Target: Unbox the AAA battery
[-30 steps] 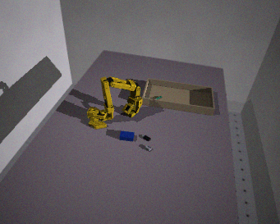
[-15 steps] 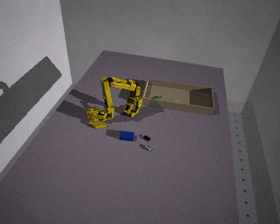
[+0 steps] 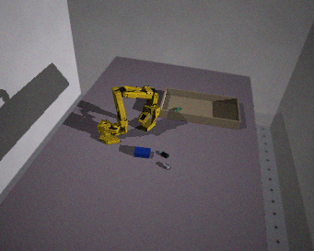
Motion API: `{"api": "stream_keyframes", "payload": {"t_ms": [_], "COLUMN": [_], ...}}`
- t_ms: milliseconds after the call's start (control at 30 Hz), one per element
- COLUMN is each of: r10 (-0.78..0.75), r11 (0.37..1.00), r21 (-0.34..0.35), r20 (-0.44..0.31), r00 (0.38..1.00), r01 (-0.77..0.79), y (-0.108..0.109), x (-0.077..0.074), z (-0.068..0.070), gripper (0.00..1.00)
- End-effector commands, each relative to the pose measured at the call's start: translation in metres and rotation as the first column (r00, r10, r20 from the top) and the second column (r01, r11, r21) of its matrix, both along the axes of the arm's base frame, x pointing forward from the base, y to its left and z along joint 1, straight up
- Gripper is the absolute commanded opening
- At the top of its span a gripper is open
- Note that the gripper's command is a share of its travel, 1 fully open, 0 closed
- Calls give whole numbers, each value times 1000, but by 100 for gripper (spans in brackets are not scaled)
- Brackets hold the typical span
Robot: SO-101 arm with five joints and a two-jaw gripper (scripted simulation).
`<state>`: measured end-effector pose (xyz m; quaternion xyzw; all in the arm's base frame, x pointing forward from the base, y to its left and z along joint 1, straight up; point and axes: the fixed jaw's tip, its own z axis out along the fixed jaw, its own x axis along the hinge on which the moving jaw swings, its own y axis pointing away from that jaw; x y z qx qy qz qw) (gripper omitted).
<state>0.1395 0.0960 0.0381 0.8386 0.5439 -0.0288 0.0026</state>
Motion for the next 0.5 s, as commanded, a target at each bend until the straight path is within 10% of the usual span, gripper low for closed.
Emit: {"api": "stream_keyframes", "payload": {"t_ms": [0, 467], "r10": [-7, -7], "r11": [999, 999], "r21": [36, 36], "r20": [45, 45], "r00": [999, 999], "r01": [5, 5], "y": [5, 5], "x": [5, 3], "z": [17, 29], "gripper": [28, 28]}}
